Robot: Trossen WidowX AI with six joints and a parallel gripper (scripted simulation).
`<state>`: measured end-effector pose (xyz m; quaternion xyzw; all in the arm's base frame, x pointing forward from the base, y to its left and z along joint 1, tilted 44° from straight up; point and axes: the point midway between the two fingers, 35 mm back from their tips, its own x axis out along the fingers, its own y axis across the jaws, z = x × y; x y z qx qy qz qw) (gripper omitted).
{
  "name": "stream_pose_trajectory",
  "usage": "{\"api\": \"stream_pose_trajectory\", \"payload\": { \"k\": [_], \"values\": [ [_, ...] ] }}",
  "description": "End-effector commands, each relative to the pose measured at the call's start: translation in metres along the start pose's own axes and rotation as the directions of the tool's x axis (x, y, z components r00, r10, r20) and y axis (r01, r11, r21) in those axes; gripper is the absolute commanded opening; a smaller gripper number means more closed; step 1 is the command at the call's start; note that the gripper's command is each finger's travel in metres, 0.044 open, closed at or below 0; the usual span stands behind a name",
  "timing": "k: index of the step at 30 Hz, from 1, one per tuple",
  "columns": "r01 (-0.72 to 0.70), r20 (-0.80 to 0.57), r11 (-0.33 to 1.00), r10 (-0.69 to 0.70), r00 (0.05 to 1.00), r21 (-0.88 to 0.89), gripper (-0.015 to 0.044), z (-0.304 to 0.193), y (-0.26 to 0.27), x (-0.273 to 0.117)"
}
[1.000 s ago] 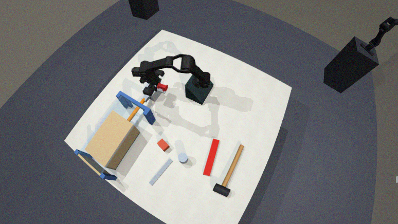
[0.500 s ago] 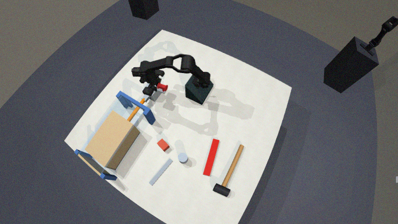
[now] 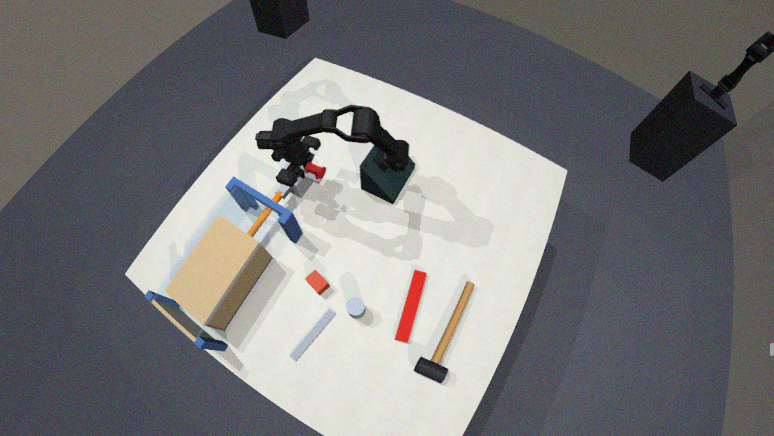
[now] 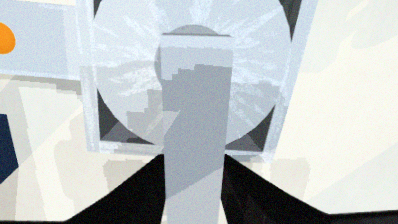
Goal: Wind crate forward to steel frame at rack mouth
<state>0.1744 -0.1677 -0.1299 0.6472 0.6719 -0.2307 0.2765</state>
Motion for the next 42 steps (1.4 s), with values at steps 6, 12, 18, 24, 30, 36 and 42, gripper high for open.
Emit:
{"api": "stream_pose_trajectory", "payload": {
  "k": [6,12,18,24,30,36,42],
  "values": [
    [-0.005,-0.005,0.998,0.006,1.000,0.067,0.0000,-0.0001,0.0036,0.0041],
    [-0.005,-0.005,0.998,0.006,1.000,0.068,0.0000,-0.0002,0.0034,0.0043],
    [-0.001,-0.005,1.000,0.001,1.000,0.024,0.0000,-0.0002,0.0014,0.0043],
    [-0.001,-0.005,1.000,0.001,1.000,0.024,0.0000,-0.0002,0.0014,0.0043],
    [-0.005,-0.005,0.998,0.006,1.000,0.066,0.0000,-0.0002,0.0034,0.0043],
    [-0.005,-0.005,0.998,0.006,1.000,0.066,0.0000,-0.0003,0.0034,0.0044],
    [-0.010,-0.005,0.994,0.010,1.000,0.111,0.0000,-0.0001,0.0053,0.0044]
  ]
}}
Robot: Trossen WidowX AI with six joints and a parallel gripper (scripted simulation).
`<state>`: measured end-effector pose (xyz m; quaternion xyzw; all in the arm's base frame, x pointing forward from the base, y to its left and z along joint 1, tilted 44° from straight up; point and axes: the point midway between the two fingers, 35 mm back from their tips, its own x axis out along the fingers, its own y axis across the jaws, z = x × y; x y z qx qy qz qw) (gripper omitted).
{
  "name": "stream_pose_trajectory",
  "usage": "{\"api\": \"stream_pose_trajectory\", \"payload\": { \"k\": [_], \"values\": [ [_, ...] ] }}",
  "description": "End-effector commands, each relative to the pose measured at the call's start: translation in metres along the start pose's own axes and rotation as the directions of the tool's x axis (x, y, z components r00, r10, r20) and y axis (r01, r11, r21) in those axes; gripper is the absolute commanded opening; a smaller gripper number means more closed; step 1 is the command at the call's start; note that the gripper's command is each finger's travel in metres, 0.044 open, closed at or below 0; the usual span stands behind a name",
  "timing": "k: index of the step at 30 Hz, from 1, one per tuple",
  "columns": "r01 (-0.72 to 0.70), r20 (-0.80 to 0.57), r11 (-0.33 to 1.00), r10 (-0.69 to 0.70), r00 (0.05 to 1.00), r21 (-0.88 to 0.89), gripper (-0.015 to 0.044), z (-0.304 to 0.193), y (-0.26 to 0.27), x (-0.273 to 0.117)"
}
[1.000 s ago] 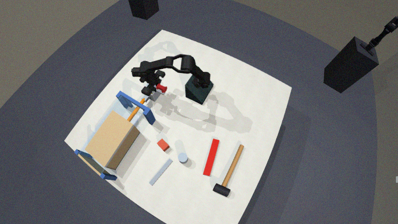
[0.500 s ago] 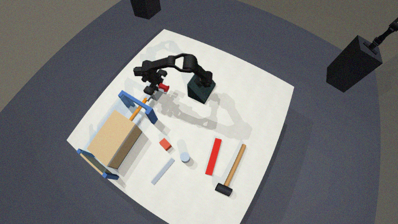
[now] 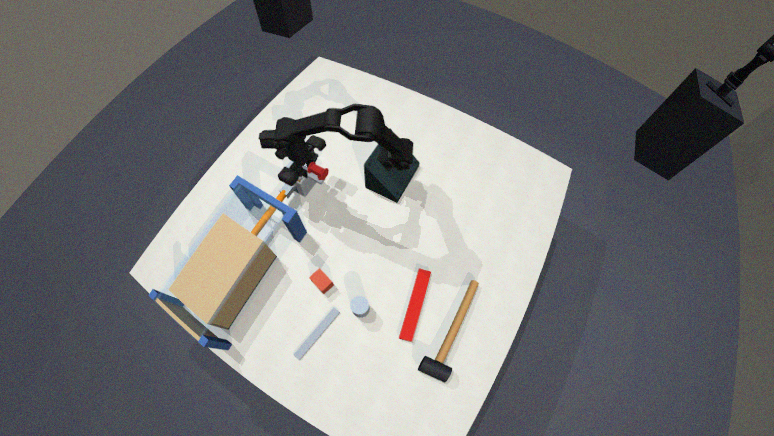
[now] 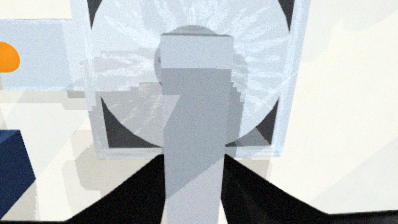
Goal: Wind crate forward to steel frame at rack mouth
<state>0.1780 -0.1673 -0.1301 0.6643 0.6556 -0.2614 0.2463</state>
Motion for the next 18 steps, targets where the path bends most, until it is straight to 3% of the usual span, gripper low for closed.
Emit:
{"api": "stream_pose_trajectory", "payload": {
  "k": [1,18],
  "values": [
    [0.003,-0.005,1.000,-0.003,1.000,0.014,0.0000,-0.0003,0.0016,0.0041],
    [0.013,-0.004,0.996,-0.013,1.000,-0.085,0.0000,0.0000,-0.0027,0.0040]
  ]
}}
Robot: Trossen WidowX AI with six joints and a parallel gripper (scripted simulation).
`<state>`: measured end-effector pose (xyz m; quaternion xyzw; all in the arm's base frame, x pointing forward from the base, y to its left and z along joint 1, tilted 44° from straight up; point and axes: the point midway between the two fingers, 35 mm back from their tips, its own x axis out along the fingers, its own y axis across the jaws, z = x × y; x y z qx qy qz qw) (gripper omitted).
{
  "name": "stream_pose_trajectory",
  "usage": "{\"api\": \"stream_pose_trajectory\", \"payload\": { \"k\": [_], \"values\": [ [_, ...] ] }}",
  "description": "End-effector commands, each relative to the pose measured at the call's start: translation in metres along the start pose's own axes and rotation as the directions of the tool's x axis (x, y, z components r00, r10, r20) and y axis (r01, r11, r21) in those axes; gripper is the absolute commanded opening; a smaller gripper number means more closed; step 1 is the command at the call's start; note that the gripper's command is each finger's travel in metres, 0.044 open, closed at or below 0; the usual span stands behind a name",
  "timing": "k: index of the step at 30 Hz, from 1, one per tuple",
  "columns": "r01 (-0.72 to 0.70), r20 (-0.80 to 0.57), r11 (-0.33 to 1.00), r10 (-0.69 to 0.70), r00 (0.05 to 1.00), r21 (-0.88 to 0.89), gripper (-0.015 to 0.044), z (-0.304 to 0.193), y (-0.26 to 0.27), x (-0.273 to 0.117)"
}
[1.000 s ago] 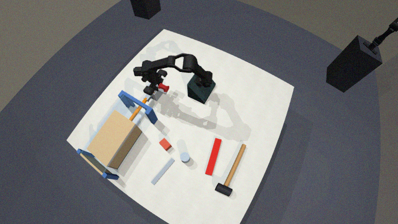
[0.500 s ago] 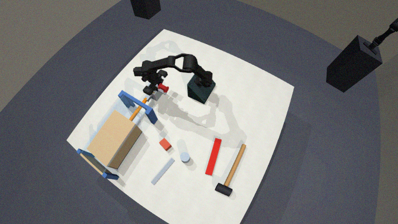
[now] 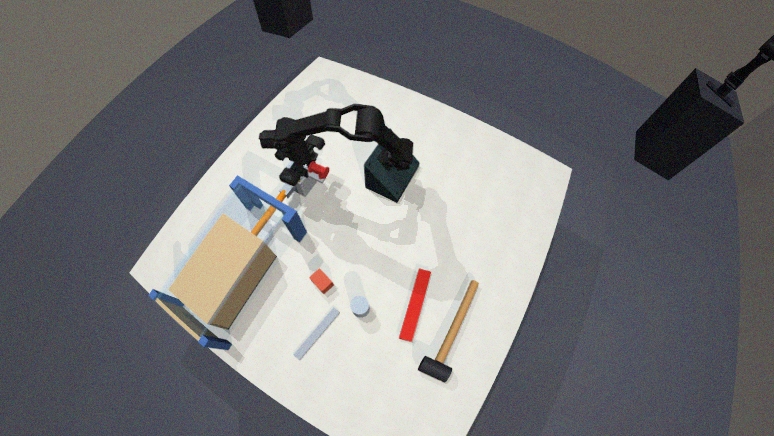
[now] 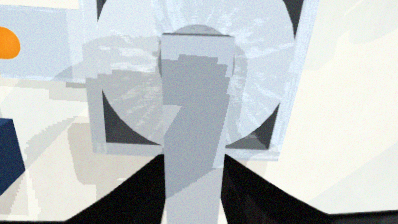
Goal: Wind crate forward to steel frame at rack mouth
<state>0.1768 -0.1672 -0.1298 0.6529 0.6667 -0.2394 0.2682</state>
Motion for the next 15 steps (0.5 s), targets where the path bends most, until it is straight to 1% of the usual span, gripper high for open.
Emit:
{"api": "stream_pose_trajectory", "payload": {
  "k": [1,4,12,15],
  "values": [
    [0.006,-0.005,1.000,-0.006,1.000,-0.023,0.0000,0.0001,-0.0018,0.0041],
    [0.010,-0.004,0.998,-0.010,1.000,-0.059,0.0000,0.0002,-0.0034,0.0040],
    [0.010,-0.004,0.998,-0.010,1.000,-0.060,0.0000,0.0003,-0.0030,0.0037],
    [0.006,-0.005,1.000,-0.006,1.000,-0.022,0.0000,0.0001,-0.0013,0.0037]
  ]
}}
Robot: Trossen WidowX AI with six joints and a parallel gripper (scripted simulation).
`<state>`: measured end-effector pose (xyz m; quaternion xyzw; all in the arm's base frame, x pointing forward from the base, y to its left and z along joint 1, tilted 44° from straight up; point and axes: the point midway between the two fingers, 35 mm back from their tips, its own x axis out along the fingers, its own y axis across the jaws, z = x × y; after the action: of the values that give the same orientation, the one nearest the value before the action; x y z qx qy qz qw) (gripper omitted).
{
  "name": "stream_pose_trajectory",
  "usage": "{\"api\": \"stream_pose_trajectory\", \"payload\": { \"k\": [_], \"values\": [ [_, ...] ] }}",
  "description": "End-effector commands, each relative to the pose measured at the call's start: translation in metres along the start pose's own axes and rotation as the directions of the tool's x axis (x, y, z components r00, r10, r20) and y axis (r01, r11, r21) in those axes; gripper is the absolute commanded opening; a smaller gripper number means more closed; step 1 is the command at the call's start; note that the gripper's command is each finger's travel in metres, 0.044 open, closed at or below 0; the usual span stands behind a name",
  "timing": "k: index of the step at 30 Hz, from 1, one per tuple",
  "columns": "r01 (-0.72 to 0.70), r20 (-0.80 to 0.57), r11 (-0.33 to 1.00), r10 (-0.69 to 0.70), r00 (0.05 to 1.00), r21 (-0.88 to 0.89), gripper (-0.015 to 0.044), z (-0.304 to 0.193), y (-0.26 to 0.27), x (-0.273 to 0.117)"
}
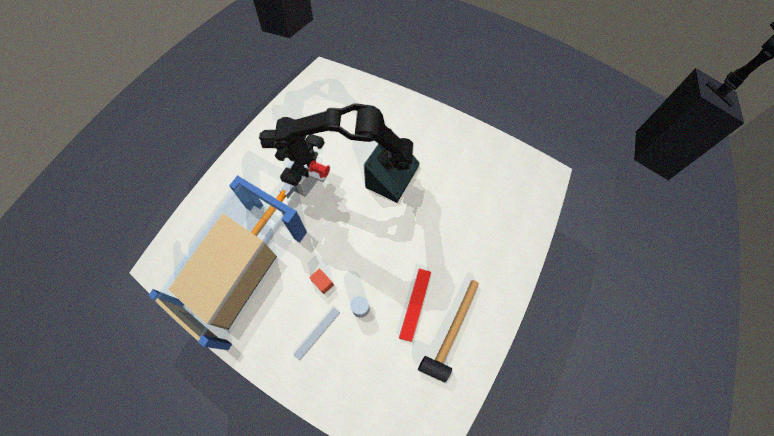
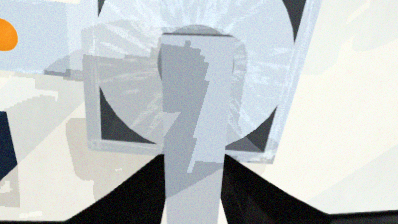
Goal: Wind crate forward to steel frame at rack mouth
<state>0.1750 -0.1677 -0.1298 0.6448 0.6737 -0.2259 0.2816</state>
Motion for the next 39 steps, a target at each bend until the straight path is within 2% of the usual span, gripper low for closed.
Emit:
{"api": "stream_pose_trajectory", "payload": {
  "k": [1,22,39],
  "values": [
    [-0.001,-0.005,1.000,0.001,1.000,0.026,0.0000,-0.0001,0.0008,0.0040],
    [-0.005,-0.005,0.998,0.005,1.000,0.068,0.0000,0.0000,0.0024,0.0042],
    [-0.007,0.000,0.998,0.007,1.000,0.067,0.0440,0.0001,0.0014,0.0001]
  ]
}}
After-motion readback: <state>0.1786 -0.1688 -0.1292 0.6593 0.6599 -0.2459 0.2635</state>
